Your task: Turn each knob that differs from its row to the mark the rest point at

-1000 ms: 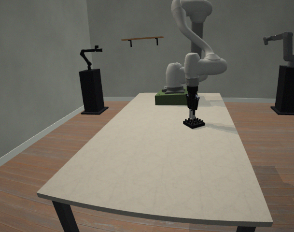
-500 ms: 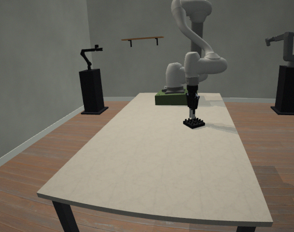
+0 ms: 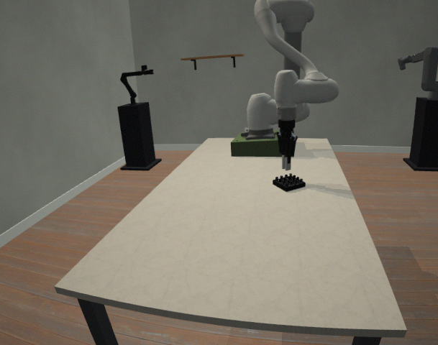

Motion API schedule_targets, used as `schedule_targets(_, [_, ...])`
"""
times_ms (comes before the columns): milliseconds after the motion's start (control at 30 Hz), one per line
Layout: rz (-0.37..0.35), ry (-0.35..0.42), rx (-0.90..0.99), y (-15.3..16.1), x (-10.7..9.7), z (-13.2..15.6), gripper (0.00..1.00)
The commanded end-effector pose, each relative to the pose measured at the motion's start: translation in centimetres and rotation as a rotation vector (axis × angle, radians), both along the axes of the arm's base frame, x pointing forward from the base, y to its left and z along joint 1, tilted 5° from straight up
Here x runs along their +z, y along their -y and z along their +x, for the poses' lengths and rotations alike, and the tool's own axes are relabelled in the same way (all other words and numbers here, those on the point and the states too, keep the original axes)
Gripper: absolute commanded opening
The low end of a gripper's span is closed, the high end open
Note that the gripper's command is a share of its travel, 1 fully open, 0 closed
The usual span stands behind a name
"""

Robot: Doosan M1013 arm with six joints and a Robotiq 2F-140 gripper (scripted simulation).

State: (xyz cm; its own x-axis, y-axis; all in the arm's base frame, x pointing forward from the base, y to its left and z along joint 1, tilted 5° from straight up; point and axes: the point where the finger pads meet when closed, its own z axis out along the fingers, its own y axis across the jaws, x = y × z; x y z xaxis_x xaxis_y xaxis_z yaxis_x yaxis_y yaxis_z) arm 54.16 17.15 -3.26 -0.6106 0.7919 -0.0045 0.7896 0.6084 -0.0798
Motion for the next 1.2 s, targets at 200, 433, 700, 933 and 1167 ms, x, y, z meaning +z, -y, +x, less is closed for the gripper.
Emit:
schedule_targets(200, [0.0, 0.0, 0.0, 0.0, 0.2, 0.0, 0.12])
schedule_targets(433, [0.0, 0.0, 0.0, -0.1, 0.2, 0.0, 0.12])
schedule_targets(700, [-0.002, 0.002, -0.043, -5.5, 1.7, 2.7, 0.12])
schedule_targets(933, [-0.002, 0.002, -0.043, -5.5, 1.7, 2.7, 0.12])
schedule_targets(1167, [-0.002, 0.002, -0.043, -5.5, 1.7, 2.7, 0.12])
